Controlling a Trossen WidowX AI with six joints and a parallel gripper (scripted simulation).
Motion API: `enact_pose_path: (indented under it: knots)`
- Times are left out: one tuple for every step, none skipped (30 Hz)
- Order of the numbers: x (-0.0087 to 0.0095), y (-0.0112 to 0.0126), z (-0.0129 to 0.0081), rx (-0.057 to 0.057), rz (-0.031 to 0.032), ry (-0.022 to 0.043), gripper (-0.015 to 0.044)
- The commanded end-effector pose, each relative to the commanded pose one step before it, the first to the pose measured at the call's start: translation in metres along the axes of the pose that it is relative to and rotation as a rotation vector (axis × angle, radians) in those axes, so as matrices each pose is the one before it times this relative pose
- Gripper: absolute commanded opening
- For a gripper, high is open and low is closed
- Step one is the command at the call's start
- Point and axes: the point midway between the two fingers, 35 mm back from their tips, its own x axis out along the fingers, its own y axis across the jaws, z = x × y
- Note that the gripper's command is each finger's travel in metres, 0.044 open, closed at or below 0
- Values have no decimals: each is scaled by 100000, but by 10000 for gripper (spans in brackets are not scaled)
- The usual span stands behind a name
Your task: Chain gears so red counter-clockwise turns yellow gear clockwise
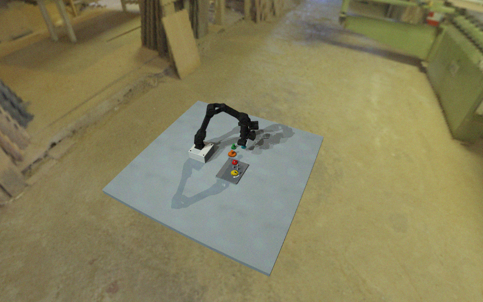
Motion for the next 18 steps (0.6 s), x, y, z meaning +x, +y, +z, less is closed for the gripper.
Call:
enact_pose_path:
  knots:
    - [-1283, 91, 306, 573, 149, -1344, 0]
    - [-255, 19, 20, 0, 3, -2, 0]
    - [-256, 18, 18, 0, 3, -2, 0]
    - [-256, 18, 16, 0, 2, -2, 0]
    - [-257, 17, 13, 0, 2, -1, 0]
    - [-257, 16, 11, 0, 2, -1, 0]
    - [-258, 15, 9, 0, 2, -1, 0]
    - [-258, 15, 7, 0, 2, -1, 0]
    - [-259, 14, 4, 0, 2, -1, 0]
    - [-259, 13, 2, 0, 2, 0, 0]
    - [-260, 12, 0, 0, 2, 0, 0]
    - [-260, 12, -2, 0, 2, 0, 0]
    - [-260, 11, -5, 0, 2, 0, 0]
    - [-261, 10, -7, 0, 2, 0, 0]
    - [-261, 9, -9, 0, 2, 1, 0]
    - [-261, 8, -11, 0, 2, 1, 0]
    - [-262, 8, -14, 0, 2, 1, 0]
    - [-262, 7, -16, 0, 1, 1, 0]
